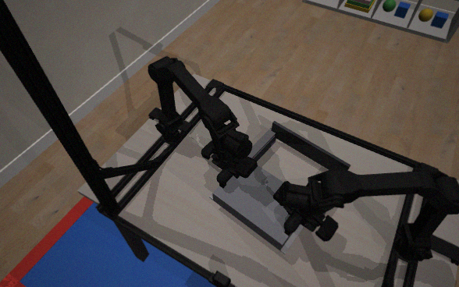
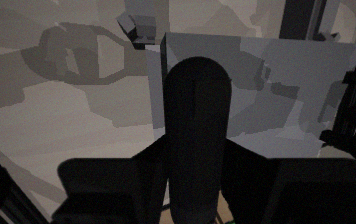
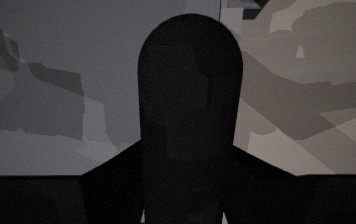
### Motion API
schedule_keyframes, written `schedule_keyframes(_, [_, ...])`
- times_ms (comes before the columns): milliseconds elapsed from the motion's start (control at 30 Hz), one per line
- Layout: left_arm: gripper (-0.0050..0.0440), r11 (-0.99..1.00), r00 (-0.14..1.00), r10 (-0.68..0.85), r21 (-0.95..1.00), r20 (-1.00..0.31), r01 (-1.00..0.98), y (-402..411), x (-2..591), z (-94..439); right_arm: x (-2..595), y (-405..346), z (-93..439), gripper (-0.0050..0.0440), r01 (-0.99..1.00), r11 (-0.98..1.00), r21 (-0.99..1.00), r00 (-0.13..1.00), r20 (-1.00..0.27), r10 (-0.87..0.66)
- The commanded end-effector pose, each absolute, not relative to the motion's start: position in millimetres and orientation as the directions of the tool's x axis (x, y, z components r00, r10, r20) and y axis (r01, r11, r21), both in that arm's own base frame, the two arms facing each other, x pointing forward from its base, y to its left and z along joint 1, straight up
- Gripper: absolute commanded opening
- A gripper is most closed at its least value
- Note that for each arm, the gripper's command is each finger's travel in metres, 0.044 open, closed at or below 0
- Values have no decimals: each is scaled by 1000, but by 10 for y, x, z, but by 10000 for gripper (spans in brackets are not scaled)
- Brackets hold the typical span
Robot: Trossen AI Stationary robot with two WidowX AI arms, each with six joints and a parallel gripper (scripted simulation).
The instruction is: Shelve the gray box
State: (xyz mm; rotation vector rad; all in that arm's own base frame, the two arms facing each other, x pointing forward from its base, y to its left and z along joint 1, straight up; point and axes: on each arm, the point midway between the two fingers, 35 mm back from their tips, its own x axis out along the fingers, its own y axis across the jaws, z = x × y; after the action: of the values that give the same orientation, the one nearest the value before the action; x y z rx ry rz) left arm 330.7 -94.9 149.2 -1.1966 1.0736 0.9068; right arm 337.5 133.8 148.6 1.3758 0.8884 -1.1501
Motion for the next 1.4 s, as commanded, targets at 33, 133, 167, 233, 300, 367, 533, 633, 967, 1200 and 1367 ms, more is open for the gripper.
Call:
schedule_keyframes(33, [0,161,297,-14,-296,-955,-942,-951,3337,1547,3367,1360,1547,0,945,-141,296,287,-955,-80])
schedule_keyframes(133, [0,163,297,-14,-296,-955,-941,-951,3337,1513,3363,1359,1513,0,945,-143,296,287,-955,-80])
schedule_keyframes(167, [0,164,297,-15,-296,-955,-941,-951,3337,1502,3361,1358,1502,0,944,-144,296,286,-955,-81])
schedule_keyframes(233, [0,165,297,-15,-296,-955,-941,-952,3336,1482,3358,1358,1482,0,944,-145,296,286,-955,-81])
schedule_keyframes(300, [0,166,297,-15,-296,-955,-941,-952,3336,1474,3356,1357,1474,0,944,-145,296,286,-955,-81])
schedule_keyframes(367, [0,166,297,-15,-296,-955,-941,-952,3336,1474,3356,1357,1474,0,944,-145,296,286,-955,-81])
schedule_keyframes(533, [0,166,297,-15,-296,-955,-941,-952,3336,1474,3356,1357,1474,0,944,-145,296,286,-955,-81])
schedule_keyframes(633, [0,166,297,-15,-296,-955,-941,-952,3336,1474,3356,1357,1474,0,944,-145,296,286,-955,-81])
schedule_keyframes(967, [0,166,297,-15,-296,-955,-941,-952,3336,1474,3356,1357,1474,0,944,-145,296,286,-955,-81])
schedule_keyframes(1200, [0,166,297,-15,-296,-955,-941,-952,3336,1474,3356,1357,1474,0,944,-145,296,286,-955,-81])
schedule_keyframes(1367, [0,166,297,-15,-296,-955,-941,-944,3336,1468,3356,1350,1468,0,944,-145,296,286,-955,-81])
